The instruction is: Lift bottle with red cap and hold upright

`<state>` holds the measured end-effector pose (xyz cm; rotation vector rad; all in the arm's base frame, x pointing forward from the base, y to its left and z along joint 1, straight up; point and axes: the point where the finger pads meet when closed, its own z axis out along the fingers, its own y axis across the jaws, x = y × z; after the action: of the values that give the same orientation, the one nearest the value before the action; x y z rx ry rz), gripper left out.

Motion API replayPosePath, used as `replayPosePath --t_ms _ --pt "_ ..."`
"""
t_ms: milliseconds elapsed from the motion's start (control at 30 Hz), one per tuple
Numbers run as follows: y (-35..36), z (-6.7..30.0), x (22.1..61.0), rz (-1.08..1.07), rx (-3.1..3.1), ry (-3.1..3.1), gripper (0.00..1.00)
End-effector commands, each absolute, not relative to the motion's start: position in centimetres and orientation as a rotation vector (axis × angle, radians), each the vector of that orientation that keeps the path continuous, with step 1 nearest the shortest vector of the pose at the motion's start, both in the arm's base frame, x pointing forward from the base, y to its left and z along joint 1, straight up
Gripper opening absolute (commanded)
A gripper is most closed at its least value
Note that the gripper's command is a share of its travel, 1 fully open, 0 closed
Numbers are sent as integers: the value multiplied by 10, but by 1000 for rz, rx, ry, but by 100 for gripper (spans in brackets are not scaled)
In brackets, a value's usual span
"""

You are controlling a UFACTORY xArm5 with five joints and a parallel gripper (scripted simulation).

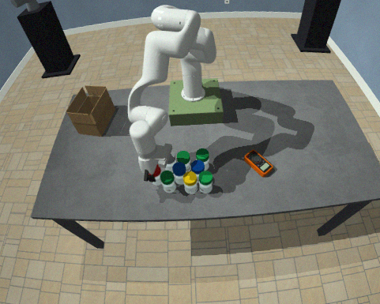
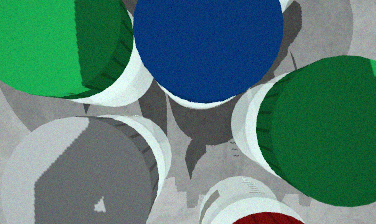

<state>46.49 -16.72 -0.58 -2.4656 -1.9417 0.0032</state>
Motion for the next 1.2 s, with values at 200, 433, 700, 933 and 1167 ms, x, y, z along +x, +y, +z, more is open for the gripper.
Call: replayPosePath --t_ms 200,433,700,933,1167 --pt "-167 0 466 2 -2468 -1943 79" --pt "-167 7 465 6 -2467 -1943 79" --pt "-167 6 466 2 -2467 -1942 0" --pt "-167 6 466 2 -2467 -1942 0" --pt "-167 6 466 2 -2467 -1942 0"
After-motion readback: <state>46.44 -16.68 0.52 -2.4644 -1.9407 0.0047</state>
